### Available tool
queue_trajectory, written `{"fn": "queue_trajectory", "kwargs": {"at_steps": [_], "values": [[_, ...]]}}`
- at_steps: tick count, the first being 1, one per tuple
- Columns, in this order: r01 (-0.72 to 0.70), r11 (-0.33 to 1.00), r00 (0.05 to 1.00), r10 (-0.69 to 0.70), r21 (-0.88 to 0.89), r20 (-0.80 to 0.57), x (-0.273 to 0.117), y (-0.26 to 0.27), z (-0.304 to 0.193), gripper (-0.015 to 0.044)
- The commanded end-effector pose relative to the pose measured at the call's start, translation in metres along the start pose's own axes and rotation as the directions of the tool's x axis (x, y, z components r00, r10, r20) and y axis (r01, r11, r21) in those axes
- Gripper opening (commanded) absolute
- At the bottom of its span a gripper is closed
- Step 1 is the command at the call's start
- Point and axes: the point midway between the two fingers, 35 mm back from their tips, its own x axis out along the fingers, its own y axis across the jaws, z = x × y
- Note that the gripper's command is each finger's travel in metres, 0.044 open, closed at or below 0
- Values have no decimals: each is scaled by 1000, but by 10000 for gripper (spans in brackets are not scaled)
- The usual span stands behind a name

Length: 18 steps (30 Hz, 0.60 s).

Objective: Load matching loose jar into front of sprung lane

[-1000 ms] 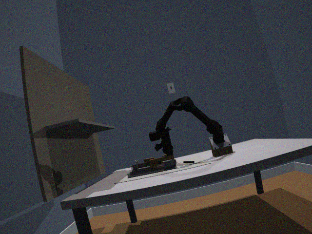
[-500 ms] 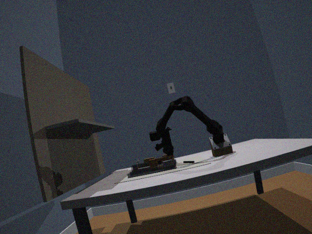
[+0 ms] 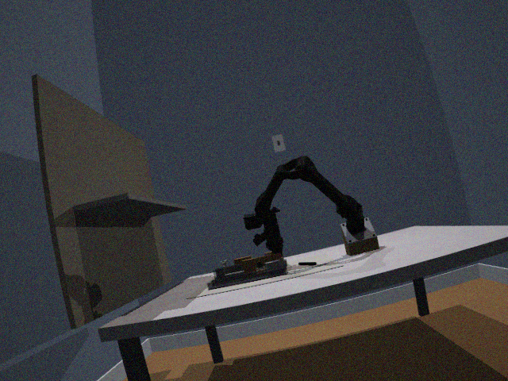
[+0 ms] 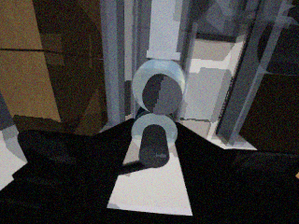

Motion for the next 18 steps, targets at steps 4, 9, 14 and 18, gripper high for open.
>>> {"fn": "queue_trajectory", "kwargs": {"at_steps": [4, 9, 14, 18], "values": [[-3, 1000, 1000, 4, -7, 3, 0, 0, -1, 0], [-3, 1000, 1000, 4, -7, 3, 0, 0, -1, 0], [-3, 1000, 1000, 4, -7, 3, 0, 0, -1, 79], [-3, 1000, 1000, 4, -7, 3, 0, 0, -1, 184]]}}
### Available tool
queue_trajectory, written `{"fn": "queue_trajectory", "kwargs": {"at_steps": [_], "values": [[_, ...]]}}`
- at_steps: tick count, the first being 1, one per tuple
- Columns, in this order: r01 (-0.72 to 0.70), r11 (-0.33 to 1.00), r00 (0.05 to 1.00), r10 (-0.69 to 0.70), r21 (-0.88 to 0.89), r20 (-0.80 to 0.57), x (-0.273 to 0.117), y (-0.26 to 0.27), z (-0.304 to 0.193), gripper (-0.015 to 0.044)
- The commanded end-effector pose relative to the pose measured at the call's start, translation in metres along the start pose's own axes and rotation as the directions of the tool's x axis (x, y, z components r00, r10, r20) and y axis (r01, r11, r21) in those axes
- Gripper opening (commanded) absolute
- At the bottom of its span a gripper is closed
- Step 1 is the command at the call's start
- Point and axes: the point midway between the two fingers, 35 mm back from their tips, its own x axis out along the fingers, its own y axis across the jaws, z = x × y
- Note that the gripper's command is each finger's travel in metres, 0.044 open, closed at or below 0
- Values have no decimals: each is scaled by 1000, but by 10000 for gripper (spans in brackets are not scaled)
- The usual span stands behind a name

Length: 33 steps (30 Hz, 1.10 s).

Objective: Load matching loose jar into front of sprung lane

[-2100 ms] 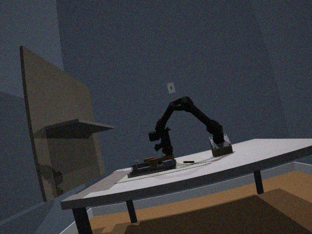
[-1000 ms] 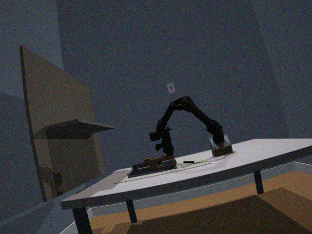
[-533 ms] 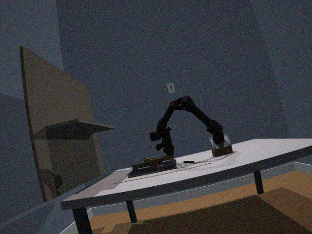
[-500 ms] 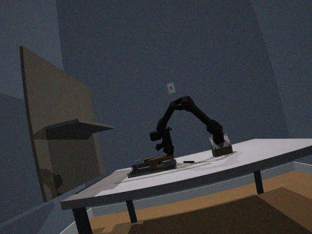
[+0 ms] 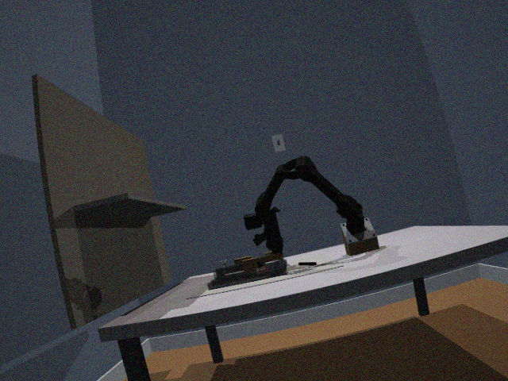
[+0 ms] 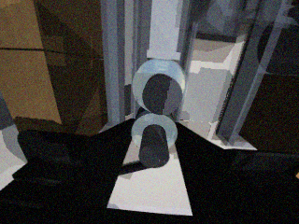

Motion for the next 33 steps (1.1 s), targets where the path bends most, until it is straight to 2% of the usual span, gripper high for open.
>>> {"fn": "queue_trajectory", "kwargs": {"at_steps": [1, 4, 5, 13, 22, 33], "values": [[-2, 1000, 1000, 2, -6, 1, 0, 0, 0, 210], [-2, 1000, 1000, 2, -6, 1, 0, 0, 0, 289], [-2, 1000, 1000, 2, -6, 1, 0, 0, 0, 294], [-1, 1000, 1000, 1, -6, 1, -19, 0, 0, 294], [-1, 1000, 1000, 1, -6, 1, -20, 0, -2, 294], [0, 1000, 1000, 0, -4, -1, -22, -2, -35, 294]]}}
